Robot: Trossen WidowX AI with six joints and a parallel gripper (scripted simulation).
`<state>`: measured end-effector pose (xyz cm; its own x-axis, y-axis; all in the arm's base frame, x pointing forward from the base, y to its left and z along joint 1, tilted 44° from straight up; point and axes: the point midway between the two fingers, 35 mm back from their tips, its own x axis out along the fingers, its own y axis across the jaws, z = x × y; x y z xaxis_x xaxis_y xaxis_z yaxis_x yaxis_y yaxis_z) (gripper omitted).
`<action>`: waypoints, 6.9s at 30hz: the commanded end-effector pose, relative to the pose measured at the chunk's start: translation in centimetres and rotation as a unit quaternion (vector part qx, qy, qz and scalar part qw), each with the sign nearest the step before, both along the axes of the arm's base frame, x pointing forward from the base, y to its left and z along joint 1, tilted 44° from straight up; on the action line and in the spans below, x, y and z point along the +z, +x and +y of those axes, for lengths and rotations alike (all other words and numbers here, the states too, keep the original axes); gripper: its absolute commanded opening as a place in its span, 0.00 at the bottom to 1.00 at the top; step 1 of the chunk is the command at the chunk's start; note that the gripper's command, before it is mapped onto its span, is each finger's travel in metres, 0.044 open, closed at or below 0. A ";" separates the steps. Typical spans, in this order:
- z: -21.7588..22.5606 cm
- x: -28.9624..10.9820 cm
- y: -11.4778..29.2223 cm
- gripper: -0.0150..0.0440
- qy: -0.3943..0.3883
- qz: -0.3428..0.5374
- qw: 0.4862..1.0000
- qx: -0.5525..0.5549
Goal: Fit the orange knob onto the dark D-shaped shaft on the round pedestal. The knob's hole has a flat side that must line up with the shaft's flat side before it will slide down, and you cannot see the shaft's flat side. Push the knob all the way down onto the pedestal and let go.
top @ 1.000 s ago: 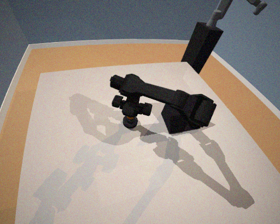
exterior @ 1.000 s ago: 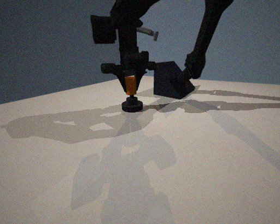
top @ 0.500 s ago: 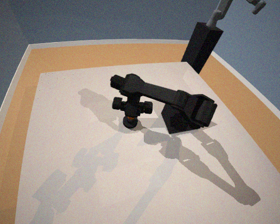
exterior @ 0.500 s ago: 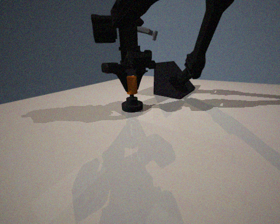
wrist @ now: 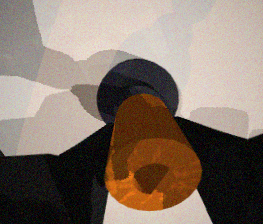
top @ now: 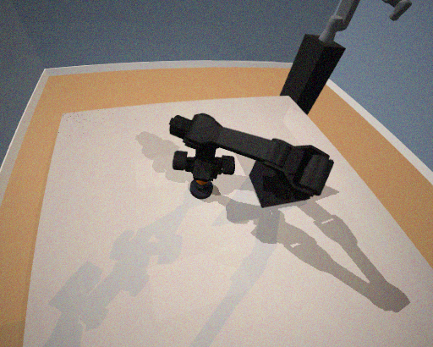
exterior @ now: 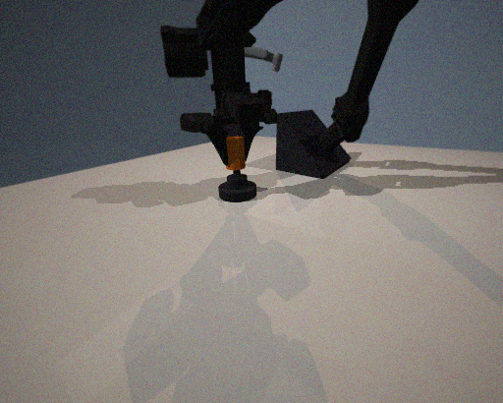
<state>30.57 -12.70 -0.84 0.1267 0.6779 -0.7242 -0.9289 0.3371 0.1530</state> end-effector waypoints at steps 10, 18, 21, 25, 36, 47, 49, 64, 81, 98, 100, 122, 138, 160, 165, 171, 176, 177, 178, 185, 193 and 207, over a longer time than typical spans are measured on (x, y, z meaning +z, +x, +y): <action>0.1 -0.1 -0.2 0.25 -0.002 -0.004 1.000 0.000; 0.3 -0.2 -0.1 0.25 -0.002 -0.004 1.000 0.000; 0.3 -0.2 -0.1 0.25 -0.002 -0.004 1.000 0.000; 0.0 0.0 -0.1 0.25 -0.002 -0.004 1.000 0.000; -0.3 0.0 0.0 0.25 -0.015 -0.074 0.994 0.076; 0.2 -0.3 0.0 0.25 -0.015 -0.074 0.994 0.076; 0.2 -0.3 0.0 0.25 -0.015 -0.074 0.994 0.076; 0.1 0.2 -0.3 0.25 -0.017 -0.083 0.993 0.085; -0.2 0.1 0.1 0.25 -0.029 -0.144 0.978 0.151; 0.3 -0.2 -0.1 0.25 -0.028 -0.144 0.978 0.151; 0.3 -0.2 -0.1 0.25 -0.028 -0.144 0.978 0.151; -0.3 0.1 0.1 0.25 -0.042 -0.213 0.950 0.224; 0.1 0.0 -0.1 0.25 -0.041 -0.213 0.950 0.224; 0.2 -0.3 0.0 0.25 -0.041 -0.213 0.950 0.224; 0.2 -0.3 0.0 0.25 -0.041 -0.213 0.950 0.224; 0.2 -0.3 0.0 0.25 -0.041 -0.213 0.950 0.224; 0.2 -0.3 0.0 0.25 -0.041 -0.213 0.950 0.224; 0.2 -0.3 0.0 0.25 -0.041 -0.213 0.950 0.224; 0.2 -0.3 0.0 0.25 -0.041 -0.213 0.950 0.224; 0.2 -0.3 0.0 0.25 -0.041 -0.213 0.950 0.224; -0.1 0.1 -0.2 0.25 -0.042 -0.213 0.950 0.224; 0.0 -0.3 -0.1 0.25 -0.045 -0.229 0.942 0.242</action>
